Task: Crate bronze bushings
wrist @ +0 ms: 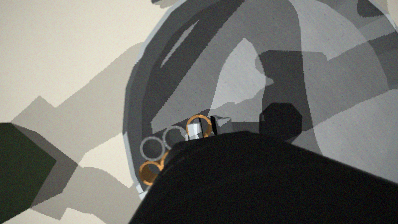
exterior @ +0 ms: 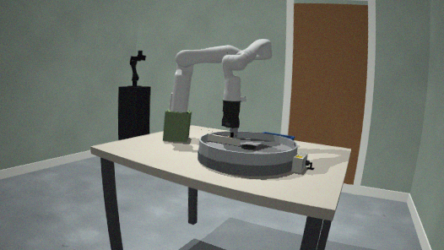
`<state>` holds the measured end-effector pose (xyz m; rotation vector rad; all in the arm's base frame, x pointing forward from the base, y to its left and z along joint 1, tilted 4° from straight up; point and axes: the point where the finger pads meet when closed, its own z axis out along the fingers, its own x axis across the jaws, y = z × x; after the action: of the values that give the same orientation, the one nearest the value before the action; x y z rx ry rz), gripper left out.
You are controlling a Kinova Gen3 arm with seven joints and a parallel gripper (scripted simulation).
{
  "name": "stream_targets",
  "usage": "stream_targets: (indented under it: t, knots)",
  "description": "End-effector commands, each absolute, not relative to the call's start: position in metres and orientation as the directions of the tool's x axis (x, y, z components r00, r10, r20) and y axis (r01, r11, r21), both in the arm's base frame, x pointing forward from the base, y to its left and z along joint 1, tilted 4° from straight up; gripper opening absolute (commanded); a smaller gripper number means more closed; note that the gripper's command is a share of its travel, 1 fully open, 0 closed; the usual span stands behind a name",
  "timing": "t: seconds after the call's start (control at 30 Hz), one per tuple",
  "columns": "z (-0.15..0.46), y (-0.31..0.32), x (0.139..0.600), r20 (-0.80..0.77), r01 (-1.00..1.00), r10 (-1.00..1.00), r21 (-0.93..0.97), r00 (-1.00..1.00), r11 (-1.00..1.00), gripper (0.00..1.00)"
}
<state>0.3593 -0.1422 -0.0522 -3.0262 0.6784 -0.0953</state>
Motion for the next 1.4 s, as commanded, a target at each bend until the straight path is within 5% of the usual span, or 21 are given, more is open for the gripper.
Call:
stream_targets:
  t: [0.0, 0.6, 0.63, 1.37]
  knots:
    - [-0.0517, -0.1424, 0.3597, 0.053, -0.425, -0.428, -0.052, 0.902, -0.904, 0.40]
    - [-0.0584, -0.1422, 0.3601, 0.053, -0.425, -0.428, -0.052, 0.902, -0.904, 0.40]
    - [-0.0584, -0.1422, 0.3602, 0.053, -0.425, -0.428, -0.052, 0.902, -0.904, 0.00]
    - [-0.0584, -0.1422, 0.3602, 0.053, -0.425, -0.428, -0.052, 0.902, -0.904, 0.00]
